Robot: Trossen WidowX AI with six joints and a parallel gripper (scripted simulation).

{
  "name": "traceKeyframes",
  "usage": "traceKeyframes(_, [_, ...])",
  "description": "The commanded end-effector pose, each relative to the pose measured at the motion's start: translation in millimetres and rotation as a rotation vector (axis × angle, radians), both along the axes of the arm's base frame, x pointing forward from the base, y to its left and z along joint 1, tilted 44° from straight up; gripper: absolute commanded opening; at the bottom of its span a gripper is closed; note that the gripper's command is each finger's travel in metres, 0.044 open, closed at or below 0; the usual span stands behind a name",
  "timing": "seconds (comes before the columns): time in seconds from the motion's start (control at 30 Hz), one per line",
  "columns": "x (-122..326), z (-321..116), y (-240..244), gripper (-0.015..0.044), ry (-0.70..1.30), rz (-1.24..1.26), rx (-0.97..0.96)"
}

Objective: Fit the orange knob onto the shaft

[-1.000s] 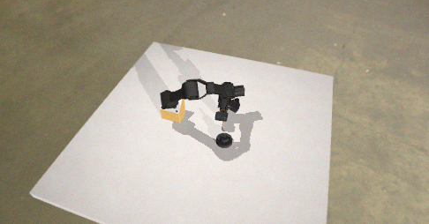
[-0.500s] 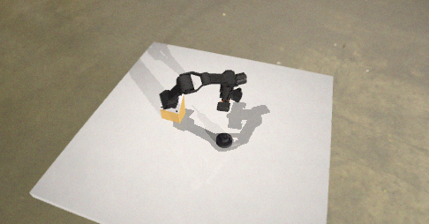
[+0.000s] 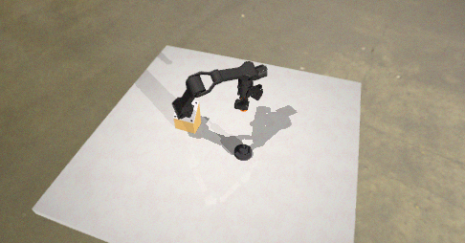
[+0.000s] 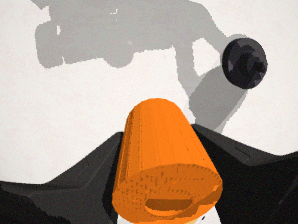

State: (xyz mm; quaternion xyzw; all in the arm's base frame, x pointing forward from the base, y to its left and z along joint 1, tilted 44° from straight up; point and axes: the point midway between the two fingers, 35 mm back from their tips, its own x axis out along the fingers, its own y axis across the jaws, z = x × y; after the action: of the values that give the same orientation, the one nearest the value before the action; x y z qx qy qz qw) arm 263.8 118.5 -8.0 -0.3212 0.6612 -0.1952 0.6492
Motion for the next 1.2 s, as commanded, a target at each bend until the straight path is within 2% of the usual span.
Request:
traceKeyframes(0.0, [4.3,4.4,-6.1,0.0,0.004,-0.005,0.003])
traceKeyframes(1.17, [48.9,45.7,-93.0,0.0,0.001,0.001,0.016])
